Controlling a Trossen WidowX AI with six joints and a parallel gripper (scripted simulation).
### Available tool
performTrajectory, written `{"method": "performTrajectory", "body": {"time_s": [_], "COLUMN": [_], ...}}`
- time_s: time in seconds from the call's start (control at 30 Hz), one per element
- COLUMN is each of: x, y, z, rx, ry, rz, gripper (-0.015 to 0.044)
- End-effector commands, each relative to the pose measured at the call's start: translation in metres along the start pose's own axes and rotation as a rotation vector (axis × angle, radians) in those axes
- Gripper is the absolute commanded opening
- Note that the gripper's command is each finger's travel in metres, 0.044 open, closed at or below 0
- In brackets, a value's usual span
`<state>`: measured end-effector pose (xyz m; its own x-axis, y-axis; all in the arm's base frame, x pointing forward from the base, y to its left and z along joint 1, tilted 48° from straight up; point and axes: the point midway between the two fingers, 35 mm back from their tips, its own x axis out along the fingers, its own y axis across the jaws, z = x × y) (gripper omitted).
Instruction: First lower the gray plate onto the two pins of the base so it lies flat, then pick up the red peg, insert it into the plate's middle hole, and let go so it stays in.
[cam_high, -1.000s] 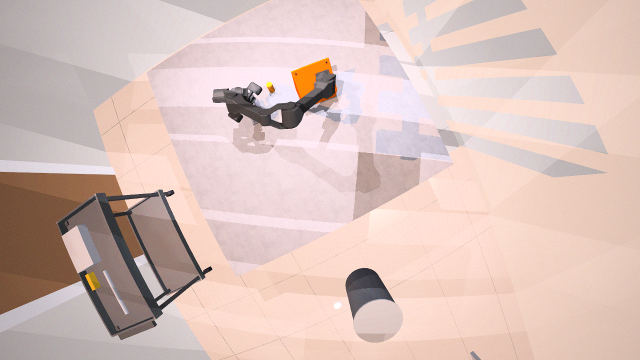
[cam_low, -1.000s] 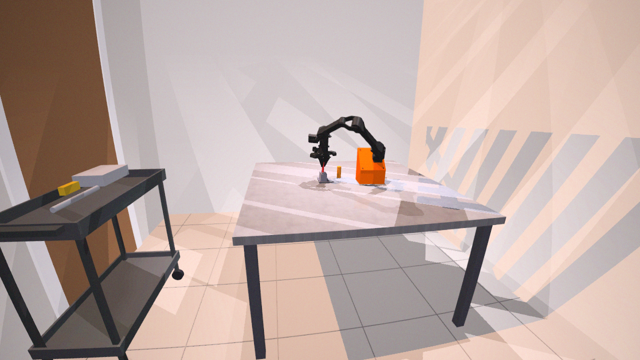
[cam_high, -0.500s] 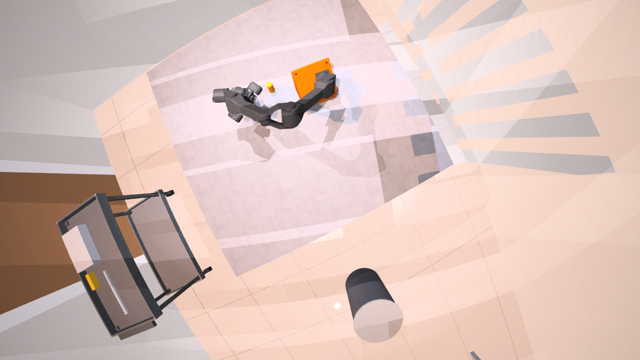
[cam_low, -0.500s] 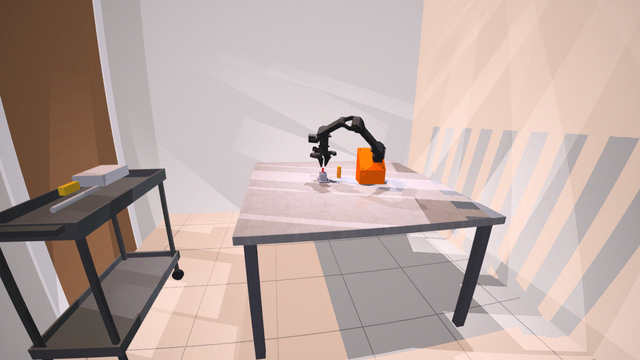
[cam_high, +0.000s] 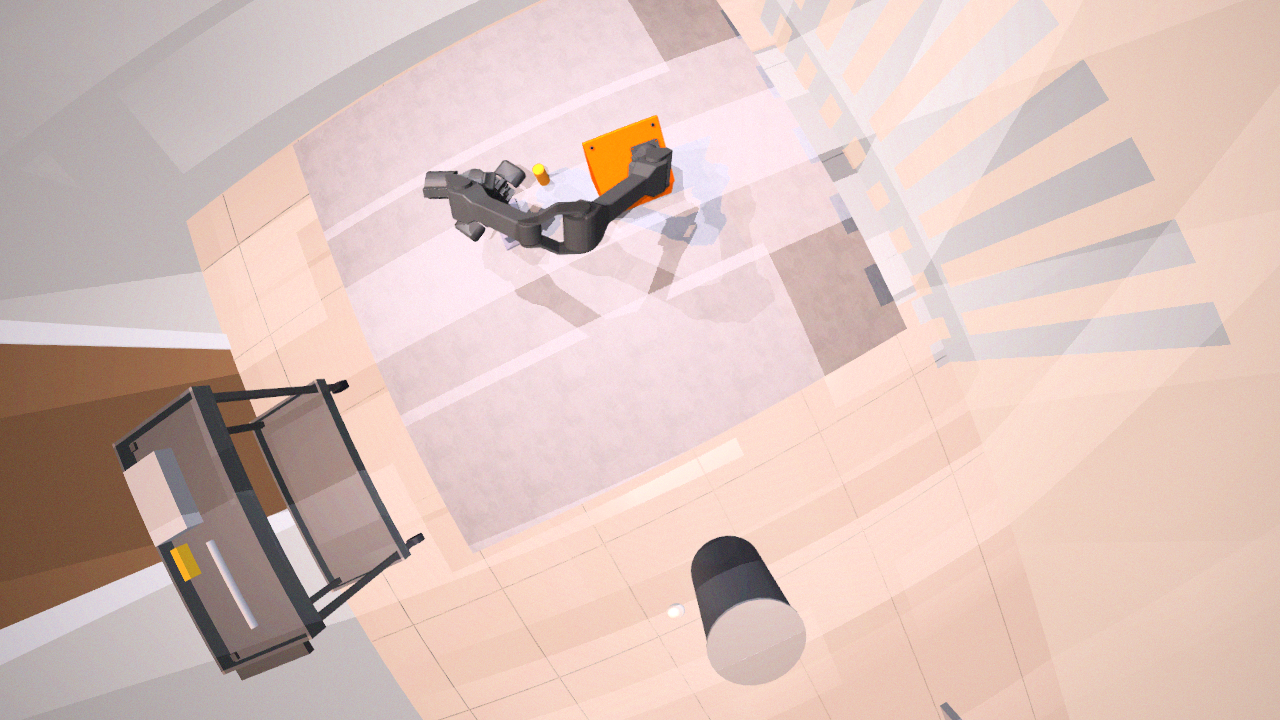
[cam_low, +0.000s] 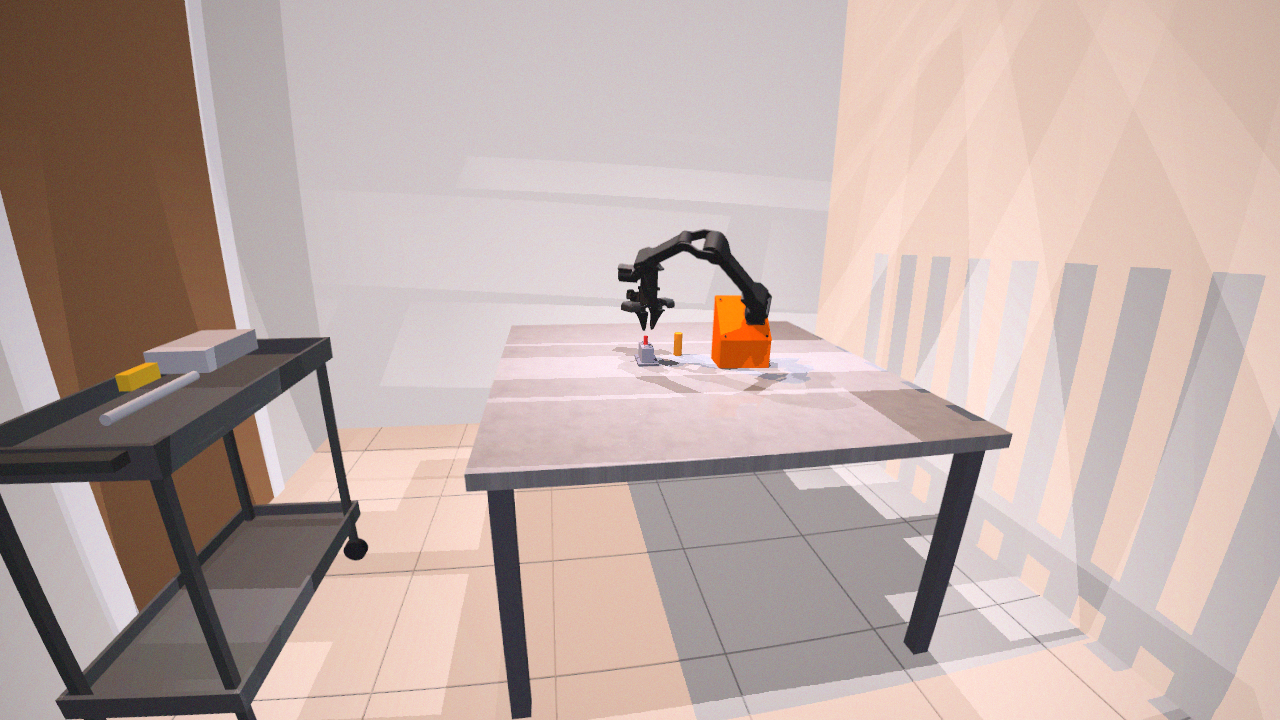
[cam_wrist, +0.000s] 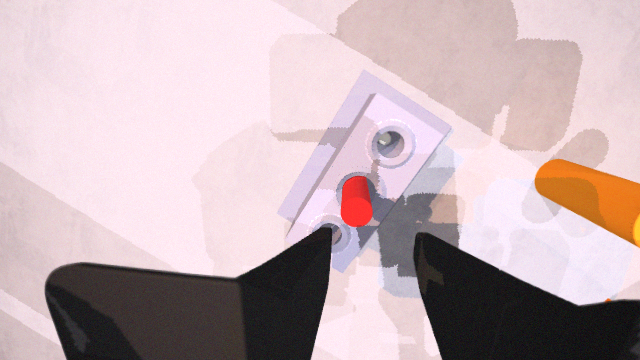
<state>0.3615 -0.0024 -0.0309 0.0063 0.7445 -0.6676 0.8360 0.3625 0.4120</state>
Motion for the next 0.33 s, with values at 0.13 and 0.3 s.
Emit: {"method": "performTrajectory", "body": {"time_s": [0.13, 0.3], "x": [-0.0066, -0.011], "y": [-0.0006, -0.0019], "z": [-0.0001, -0.0002], "rx": [-0.01, -0.01], "ry": [-0.003, -0.003], "rz": [-0.004, -0.004], "gripper": [0.015, 0.015]}}
